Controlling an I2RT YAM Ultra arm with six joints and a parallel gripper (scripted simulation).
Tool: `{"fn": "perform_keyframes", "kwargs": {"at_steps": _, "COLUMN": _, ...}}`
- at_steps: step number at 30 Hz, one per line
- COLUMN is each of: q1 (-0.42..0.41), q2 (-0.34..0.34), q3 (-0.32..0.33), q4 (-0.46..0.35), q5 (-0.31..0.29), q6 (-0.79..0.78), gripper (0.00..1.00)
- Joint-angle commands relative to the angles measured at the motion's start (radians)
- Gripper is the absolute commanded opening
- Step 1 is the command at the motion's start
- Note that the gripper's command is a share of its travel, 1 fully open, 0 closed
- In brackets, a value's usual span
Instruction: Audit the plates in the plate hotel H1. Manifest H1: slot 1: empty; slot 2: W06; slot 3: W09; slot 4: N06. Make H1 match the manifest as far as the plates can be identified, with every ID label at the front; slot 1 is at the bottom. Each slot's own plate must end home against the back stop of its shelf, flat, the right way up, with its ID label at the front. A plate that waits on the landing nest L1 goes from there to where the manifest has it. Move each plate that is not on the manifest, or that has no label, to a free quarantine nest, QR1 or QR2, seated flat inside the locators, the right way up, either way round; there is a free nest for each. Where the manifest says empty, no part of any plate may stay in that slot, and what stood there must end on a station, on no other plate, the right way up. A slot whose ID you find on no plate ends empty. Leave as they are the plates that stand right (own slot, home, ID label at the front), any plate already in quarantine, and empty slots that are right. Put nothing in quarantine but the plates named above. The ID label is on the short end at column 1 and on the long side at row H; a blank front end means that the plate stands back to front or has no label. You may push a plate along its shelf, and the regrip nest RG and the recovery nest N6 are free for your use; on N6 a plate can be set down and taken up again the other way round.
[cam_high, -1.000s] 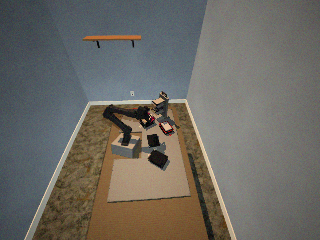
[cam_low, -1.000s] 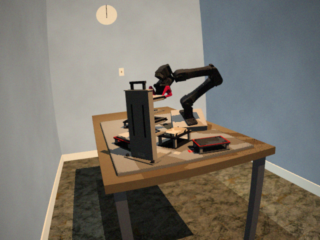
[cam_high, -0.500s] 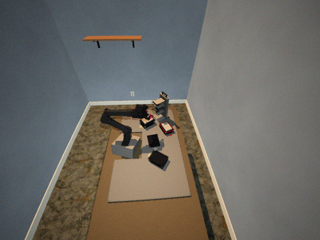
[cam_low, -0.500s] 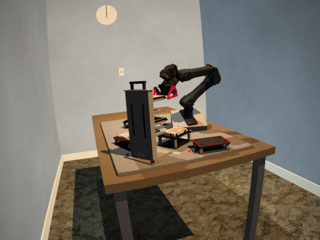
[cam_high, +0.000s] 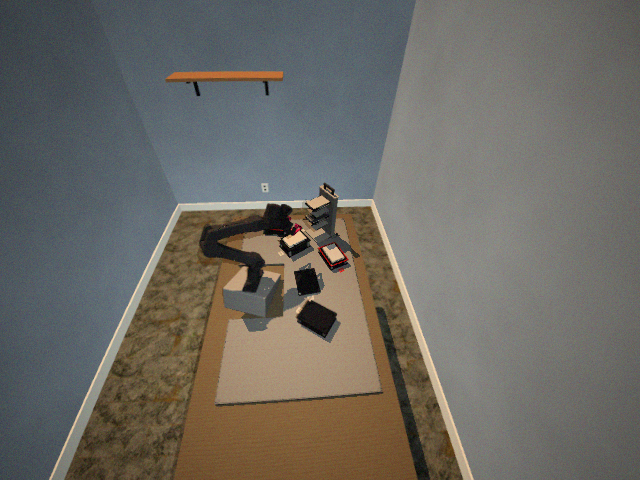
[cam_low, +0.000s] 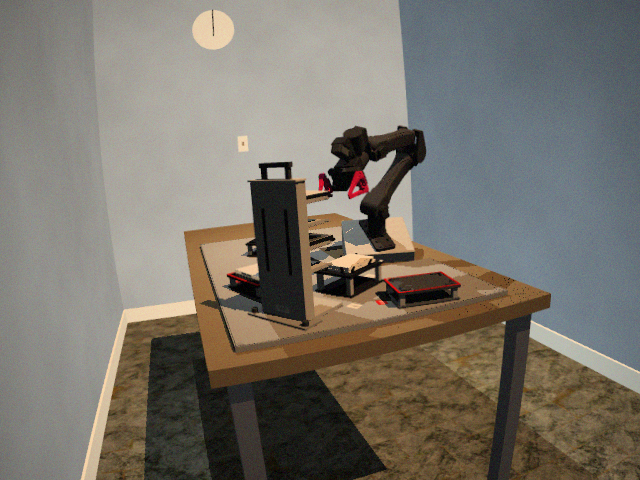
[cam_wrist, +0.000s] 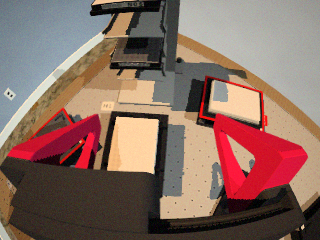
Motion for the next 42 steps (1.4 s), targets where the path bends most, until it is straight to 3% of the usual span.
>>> {"fn": "perform_keyframes", "kwargs": {"at_steps": 1, "q1": 0.095, "q2": -0.005, "q3": 0.036, "q4": -0.027, "q5": 0.162, "q6": 0.043, "gripper": 1.0}}
{"fn": "perform_keyframes", "kwargs": {"at_steps": 4, "q1": 0.2, "q2": 0.013, "q3": 0.044, "q4": -0.031, "q5": 0.262, "q6": 0.065, "gripper": 1.0}}
{"fn": "perform_keyframes", "kwargs": {"at_steps": 6, "q1": 0.2, "q2": 0.013, "q3": 0.044, "q4": -0.031, "q5": 0.262, "q6": 0.065, "gripper": 1.0}}
{"fn": "perform_keyframes", "kwargs": {"at_steps": 7, "q1": 0.25, "q2": 0.017, "q3": 0.049, "q4": -0.034, "q5": 0.318, "q6": 0.077, "gripper": 1.0}}
{"fn": "perform_keyframes", "kwargs": {"at_steps": 20, "q1": 0.66, "q2": 0.094, "q3": 0.098, "q4": -0.032, "q5": 0.713, "q6": 0.178, "gripper": 1.0}}
{"fn": "perform_keyframes", "kwargs": {"at_steps": 31, "q1": 0.679, "q2": 0.088, "q3": 0.104, "q4": -0.035, "q5": 0.754, "q6": 0.19, "gripper": 1.0}}
{"fn": "perform_keyframes", "kwargs": {"at_steps": 32, "q1": 0.683, "q2": 0.092, "q3": 0.05, "q4": 0.002, "q5": 0.755, "q6": 0.191, "gripper": 1.0}}
{"fn": "perform_keyframes", "kwargs": {"at_steps": 40, "q1": 0.69, "q2": 0.112, "q3": -0.025, "q4": 0.078, "q5": 0.762, "q6": 0.193, "gripper": 1.0}}
{"fn": "perform_keyframes", "kwargs": {"at_steps": 42, "q1": 0.69, "q2": 0.086, "q3": -0.048, "q4": 0.109, "q5": 0.762, "q6": 0.193, "gripper": 1.0}}
